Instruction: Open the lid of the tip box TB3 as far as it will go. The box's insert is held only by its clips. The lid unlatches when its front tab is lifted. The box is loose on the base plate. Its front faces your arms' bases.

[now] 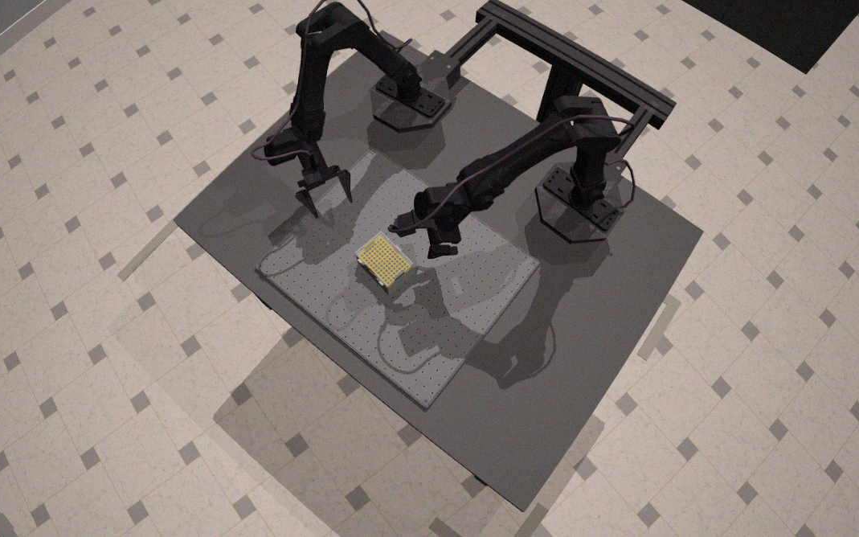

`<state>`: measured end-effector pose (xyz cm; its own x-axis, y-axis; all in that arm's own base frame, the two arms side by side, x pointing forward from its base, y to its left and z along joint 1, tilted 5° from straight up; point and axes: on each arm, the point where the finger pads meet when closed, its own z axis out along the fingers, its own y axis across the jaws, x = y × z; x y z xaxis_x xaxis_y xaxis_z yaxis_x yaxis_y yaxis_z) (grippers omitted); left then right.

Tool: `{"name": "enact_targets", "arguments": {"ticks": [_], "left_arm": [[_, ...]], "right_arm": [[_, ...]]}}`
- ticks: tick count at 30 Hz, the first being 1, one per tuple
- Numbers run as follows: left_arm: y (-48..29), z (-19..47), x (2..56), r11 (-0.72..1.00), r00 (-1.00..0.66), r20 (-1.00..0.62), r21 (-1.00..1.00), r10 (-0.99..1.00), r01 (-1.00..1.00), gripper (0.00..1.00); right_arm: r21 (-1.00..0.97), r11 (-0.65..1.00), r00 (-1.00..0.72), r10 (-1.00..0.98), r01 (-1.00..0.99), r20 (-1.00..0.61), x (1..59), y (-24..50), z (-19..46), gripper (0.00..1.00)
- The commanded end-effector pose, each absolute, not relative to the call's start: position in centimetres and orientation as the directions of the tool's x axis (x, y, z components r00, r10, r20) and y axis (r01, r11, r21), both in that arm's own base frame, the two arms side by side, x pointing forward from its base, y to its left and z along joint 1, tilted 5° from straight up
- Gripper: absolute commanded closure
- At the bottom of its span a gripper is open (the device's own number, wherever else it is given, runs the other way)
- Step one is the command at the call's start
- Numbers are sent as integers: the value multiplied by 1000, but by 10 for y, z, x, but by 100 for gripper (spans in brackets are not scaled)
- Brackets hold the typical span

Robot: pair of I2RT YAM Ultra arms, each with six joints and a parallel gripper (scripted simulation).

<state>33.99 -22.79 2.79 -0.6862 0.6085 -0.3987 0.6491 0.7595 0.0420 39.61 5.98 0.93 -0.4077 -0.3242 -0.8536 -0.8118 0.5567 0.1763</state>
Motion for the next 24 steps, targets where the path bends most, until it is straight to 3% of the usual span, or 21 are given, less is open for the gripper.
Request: {"name": "enact_targets", "arguments": {"ticks": [1, 11, 24], "left_arm": [[-255, 47, 365, 795, -625, -594, 42, 507, 604, 0], [-281, 34, 364, 814, -571, -705, 17, 421, 580, 0], [-282, 31, 358, 804, -572, -693, 17, 438, 595, 0]], "right_arm": [[95, 417, -248, -332, -904, -910, 410, 84, 17, 0], [-98, 186, 37, -307, -978, -951, 416, 147, -34, 0], [-80, 168, 25, -308, -983, -951, 413, 155, -47, 0]]}}
